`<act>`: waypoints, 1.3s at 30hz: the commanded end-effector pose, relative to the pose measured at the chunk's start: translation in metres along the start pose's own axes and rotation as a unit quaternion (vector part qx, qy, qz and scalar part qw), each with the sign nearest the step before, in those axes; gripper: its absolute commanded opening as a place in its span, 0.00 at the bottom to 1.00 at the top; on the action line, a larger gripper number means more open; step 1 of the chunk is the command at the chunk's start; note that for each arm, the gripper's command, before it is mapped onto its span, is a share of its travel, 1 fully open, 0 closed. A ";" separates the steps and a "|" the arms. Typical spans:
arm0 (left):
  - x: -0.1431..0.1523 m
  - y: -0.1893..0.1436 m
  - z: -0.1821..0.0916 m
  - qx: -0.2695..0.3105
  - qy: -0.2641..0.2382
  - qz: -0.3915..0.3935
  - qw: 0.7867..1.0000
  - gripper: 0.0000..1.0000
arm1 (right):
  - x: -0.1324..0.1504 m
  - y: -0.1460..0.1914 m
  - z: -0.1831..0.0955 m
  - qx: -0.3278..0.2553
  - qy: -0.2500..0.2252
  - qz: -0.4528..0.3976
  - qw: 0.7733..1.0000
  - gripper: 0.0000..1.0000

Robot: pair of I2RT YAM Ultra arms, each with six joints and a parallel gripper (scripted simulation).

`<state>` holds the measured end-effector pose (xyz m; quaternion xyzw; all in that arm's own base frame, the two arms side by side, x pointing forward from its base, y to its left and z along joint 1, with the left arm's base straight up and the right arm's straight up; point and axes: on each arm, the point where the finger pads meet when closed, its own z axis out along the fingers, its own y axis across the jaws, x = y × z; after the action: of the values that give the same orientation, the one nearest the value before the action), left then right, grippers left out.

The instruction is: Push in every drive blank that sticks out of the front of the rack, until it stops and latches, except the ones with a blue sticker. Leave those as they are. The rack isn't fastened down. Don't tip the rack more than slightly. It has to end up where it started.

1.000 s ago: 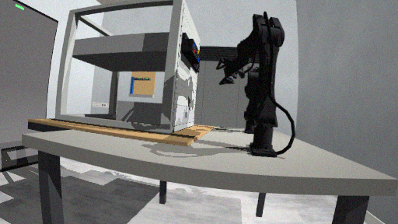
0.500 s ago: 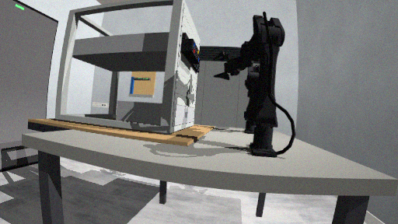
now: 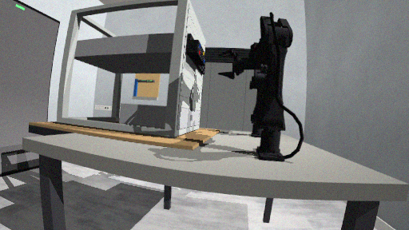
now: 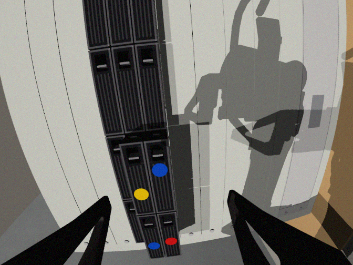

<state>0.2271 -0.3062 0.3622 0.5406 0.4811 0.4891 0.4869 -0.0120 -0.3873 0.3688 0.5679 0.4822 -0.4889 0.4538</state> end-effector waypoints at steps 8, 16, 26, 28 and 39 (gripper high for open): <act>0.028 0.011 -0.011 -0.020 0.052 -0.035 0.998 1.00 | -0.046 0.027 0.002 -0.075 -0.053 -0.026 0.995 1.00; 0.032 0.010 -0.012 -0.021 0.064 -0.039 0.997 1.00 | -0.046 0.027 0.002 -0.075 -0.053 -0.026 0.995 1.00; 0.032 0.010 -0.012 -0.021 0.065 -0.039 0.997 1.00 | -0.046 0.027 0.002 -0.075 -0.053 -0.026 0.995 1.00; 0.032 0.010 -0.012 -0.021 0.065 -0.039 0.997 1.00 | -0.046 0.027 0.002 -0.075 -0.053 -0.026 0.995 1.00; 0.034 0.011 -0.011 -0.021 0.067 -0.039 0.997 1.00 | -0.046 0.027 0.002 -0.075 -0.053 -0.026 0.995 1.00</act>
<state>0.2231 -0.2815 0.3681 0.4870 0.5172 0.5195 0.4749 0.0169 -0.3972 0.3949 0.5055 0.5174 -0.4769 0.4993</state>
